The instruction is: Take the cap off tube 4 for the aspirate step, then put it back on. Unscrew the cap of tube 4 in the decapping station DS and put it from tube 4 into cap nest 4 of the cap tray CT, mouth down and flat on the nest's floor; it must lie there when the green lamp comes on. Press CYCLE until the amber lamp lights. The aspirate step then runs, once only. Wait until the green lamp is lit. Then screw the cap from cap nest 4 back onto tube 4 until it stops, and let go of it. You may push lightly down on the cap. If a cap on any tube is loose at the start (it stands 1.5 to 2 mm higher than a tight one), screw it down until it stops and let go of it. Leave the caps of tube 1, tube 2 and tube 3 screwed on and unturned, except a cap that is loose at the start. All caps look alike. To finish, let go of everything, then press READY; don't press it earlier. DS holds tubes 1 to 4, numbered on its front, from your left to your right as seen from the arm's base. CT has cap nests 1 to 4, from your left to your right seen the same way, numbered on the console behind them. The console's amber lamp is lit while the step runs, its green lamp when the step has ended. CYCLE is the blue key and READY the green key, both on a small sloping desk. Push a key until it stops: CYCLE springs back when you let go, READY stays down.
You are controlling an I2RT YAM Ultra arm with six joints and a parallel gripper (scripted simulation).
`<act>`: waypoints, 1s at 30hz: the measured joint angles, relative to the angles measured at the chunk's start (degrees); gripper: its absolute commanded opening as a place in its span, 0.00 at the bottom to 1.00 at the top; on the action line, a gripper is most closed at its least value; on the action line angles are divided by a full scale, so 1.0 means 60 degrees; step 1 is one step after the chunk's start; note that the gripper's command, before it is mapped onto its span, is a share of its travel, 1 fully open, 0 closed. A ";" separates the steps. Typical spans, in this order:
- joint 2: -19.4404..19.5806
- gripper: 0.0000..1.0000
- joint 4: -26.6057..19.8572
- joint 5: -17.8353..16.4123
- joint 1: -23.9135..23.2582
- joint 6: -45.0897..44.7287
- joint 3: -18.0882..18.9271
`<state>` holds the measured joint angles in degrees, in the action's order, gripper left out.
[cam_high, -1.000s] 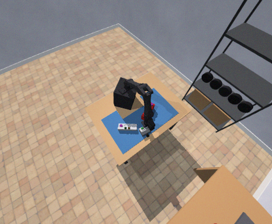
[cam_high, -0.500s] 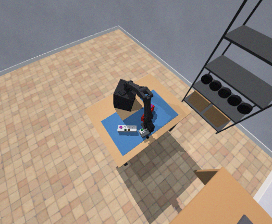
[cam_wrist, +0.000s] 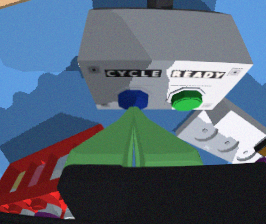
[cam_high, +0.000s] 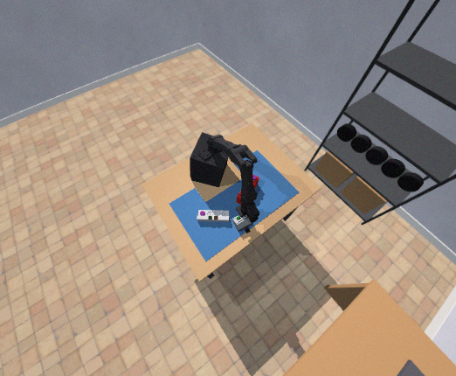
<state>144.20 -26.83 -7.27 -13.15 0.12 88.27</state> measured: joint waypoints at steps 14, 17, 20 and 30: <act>0.0029 0.00 -0.0007 0.0000 0.0007 0.0011 0.0051; 0.0084 0.00 0.0004 0.0000 0.0015 0.0015 0.0051; 0.0146 0.00 0.0018 0.0000 0.0018 0.0022 0.0058; 0.0273 0.00 0.0095 0.0000 0.0033 0.0036 0.0157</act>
<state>145.84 -26.26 -7.27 -12.95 0.34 89.21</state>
